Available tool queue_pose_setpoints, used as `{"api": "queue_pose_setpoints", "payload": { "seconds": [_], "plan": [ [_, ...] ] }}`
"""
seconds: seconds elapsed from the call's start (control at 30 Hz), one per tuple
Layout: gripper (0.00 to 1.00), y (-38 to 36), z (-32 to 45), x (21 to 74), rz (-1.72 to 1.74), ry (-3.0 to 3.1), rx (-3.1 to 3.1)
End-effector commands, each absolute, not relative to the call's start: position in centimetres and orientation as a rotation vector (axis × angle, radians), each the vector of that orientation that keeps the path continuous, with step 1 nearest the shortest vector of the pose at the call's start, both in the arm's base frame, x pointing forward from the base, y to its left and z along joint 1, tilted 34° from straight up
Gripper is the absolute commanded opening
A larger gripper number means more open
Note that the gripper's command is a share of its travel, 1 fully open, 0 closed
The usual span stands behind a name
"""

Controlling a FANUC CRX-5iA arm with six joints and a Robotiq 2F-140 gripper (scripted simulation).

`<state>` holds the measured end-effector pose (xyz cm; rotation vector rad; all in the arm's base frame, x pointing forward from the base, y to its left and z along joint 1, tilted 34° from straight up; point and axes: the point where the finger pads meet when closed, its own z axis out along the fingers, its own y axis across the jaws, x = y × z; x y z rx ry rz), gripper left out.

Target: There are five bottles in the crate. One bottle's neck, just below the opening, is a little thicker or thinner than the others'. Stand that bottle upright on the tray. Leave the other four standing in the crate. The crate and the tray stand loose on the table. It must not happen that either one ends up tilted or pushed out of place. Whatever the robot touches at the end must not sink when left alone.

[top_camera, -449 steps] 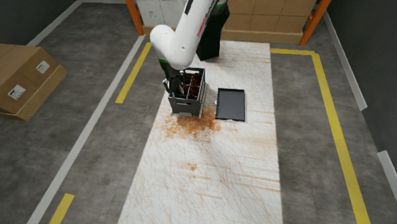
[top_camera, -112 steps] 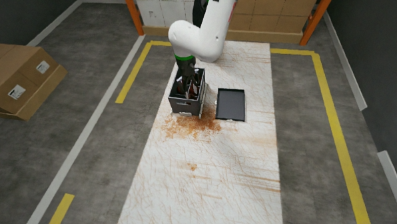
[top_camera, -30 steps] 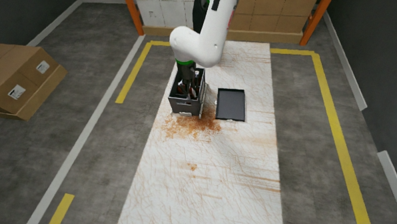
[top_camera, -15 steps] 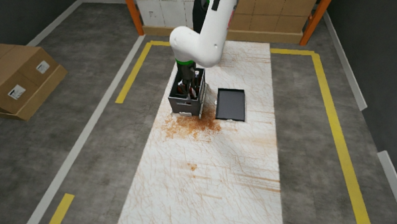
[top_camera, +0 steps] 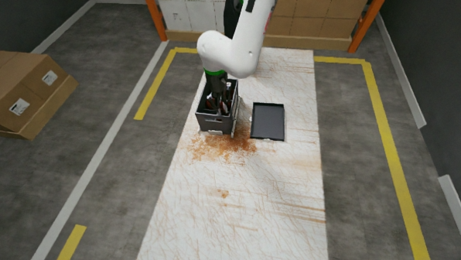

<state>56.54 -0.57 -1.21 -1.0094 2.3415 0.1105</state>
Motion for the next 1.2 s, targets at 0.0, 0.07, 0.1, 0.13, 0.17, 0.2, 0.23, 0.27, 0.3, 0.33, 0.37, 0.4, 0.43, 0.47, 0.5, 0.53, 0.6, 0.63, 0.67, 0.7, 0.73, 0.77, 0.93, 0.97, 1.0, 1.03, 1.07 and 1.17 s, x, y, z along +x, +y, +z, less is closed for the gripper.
{"api": "queue_pose_setpoints", "payload": {
  "seconds": [0.0, 0.07, 0.1, 0.13, 0.17, 0.2, 0.23, 0.27, 0.3, 0.33, 0.37, 0.4, 0.43, 0.47, 0.5, 0.53, 0.6, 0.63, 0.67, 0.7, 0.73, 0.77, 0.93, 0.97, 1.0, 1.03, 1.07, 1.17],
  "plan": [
    [0.1, -0.6, -1.15, 56.56, 0.11, 2.341, -1.009],
    [0.1, -0.6, -1.15, 56.56, 0.11, 2.341, -1.009],
    [0.1, -0.6, -1.15, 56.56, 0.11, 2.341, -1.009],
    [0.1, -0.6, -1.15, 56.56, 0.11, 2.341, -1.009],
    [0.1, -0.6, -1.15, 56.56, 0.11, 2.341, -1.009],
    [0.1, -0.6, -1.15, 56.56, 0.11, 2.341, -1.009],
    [0.1, -0.6, -1.15, 56.56, 0.11, 2.341, -1.009],
    [0.1, -0.6, -1.15, 56.56, 0.11, 2.341, -1.009],
    [0.1, -0.6, -1.15, 56.56, 0.11, 2.341, -1.009],
    [0.1, -0.6, -1.15, 56.56, 0.11, 2.341, -1.009],
    [0.1, -0.6, -1.15, 56.56, 0.11, 2.341, -1.009],
    [0.1, -0.6, -1.15, 56.56, 0.11, 2.341, -1.009],
    [0.1, -0.6, -1.15, 56.56, 0.11, 2.341, -1.009],
    [0.1, -0.6, -1.15, 56.56, 0.11, 2.341, -1.009],
    [0.1, -0.6, -1.15, 56.56, 0.11, 2.341, -1.009],
    [0.1, -0.6, -1.15, 56.56, 0.11, 2.341, -1.009],
    [0.1, -0.6, -1.15, 56.56, 0.11, 2.341, -1.009],
    [0.1, -0.6, -1.15, 56.56, 0.11, 2.341, -1.009],
    [0.1, -0.6, -1.15, 56.56, 0.11, 2.341, -1.009],
    [0.1, -0.6, -1.15, 56.56, 0.11, 2.341, -1.009],
    [0.1, -0.6, -1.15, 56.56, 0.11, 2.341, -1.009],
    [0.1, -0.6, -1.15, 56.56, 0.11, 2.341, -1.009],
    [0.44, -0.6, -1.15, 56.56, 0.11, 2.341, -1.009],
    [0.44, -0.6, -1.15, 56.56, 0.11, 2.341, -1.009],
    [0.44, -0.6, -1.15, 56.56, 0.11, 2.341, -1.009],
    [0.44, -0.6, -1.15, 56.56, 0.11, 2.341, -1.009],
    [0.44, -0.6, -1.15, 56.56, 0.11, 2.341, -1.009],
    [0.44, -0.6, -1.15, 56.56, 0.11, 2.341, -1.009]
  ]
}}
